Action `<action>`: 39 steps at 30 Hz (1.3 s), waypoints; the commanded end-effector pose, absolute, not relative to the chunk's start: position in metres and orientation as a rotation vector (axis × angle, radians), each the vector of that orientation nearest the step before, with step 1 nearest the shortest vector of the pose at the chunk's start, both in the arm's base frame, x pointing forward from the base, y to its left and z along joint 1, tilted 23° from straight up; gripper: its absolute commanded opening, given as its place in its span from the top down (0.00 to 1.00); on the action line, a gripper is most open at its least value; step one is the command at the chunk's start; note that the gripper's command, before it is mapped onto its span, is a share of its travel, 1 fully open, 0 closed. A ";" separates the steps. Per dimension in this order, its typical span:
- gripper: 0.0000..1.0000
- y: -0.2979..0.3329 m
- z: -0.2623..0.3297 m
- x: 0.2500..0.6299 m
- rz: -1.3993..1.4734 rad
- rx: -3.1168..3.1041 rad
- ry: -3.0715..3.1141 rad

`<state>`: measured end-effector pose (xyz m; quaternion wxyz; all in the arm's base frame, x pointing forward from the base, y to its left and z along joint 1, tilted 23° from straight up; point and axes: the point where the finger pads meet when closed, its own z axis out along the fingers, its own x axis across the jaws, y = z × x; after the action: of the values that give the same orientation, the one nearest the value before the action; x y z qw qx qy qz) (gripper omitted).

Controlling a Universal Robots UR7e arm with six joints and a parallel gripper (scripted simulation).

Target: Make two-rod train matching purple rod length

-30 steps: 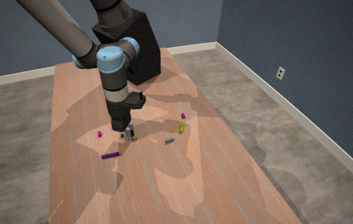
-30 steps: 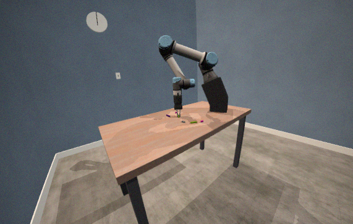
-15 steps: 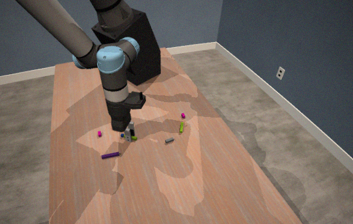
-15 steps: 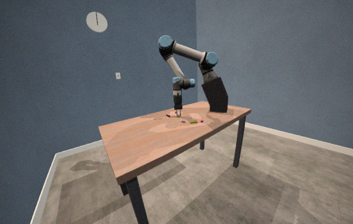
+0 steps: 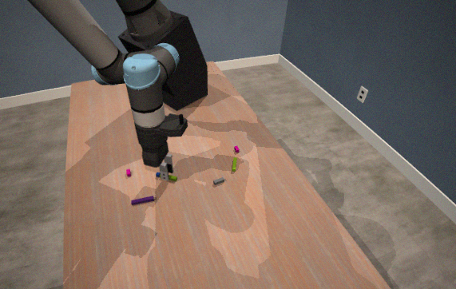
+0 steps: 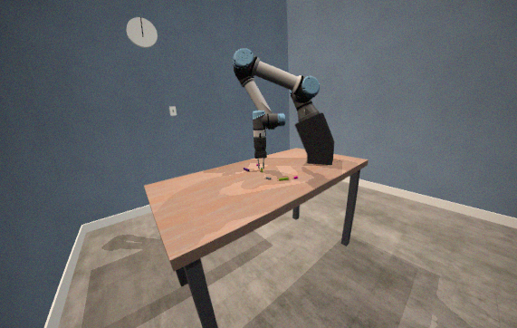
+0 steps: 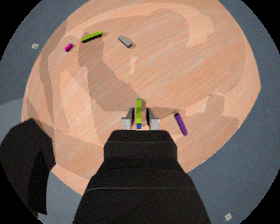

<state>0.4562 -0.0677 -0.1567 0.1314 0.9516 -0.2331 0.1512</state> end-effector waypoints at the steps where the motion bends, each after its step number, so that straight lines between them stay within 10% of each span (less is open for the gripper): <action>1: 0.46 -0.060 -0.141 0.451 0.434 2.764 -0.674; 27: 0.46 -0.041 -0.087 0.437 0.435 2.764 -0.674; 28: 0.00 -0.041 -0.087 0.437 0.435 2.764 -0.674; 39: 0.00 -0.042 -0.087 0.438 0.434 2.764 -0.675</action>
<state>0.4394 -0.0434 -0.0869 0.1312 0.9517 -0.2331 0.1510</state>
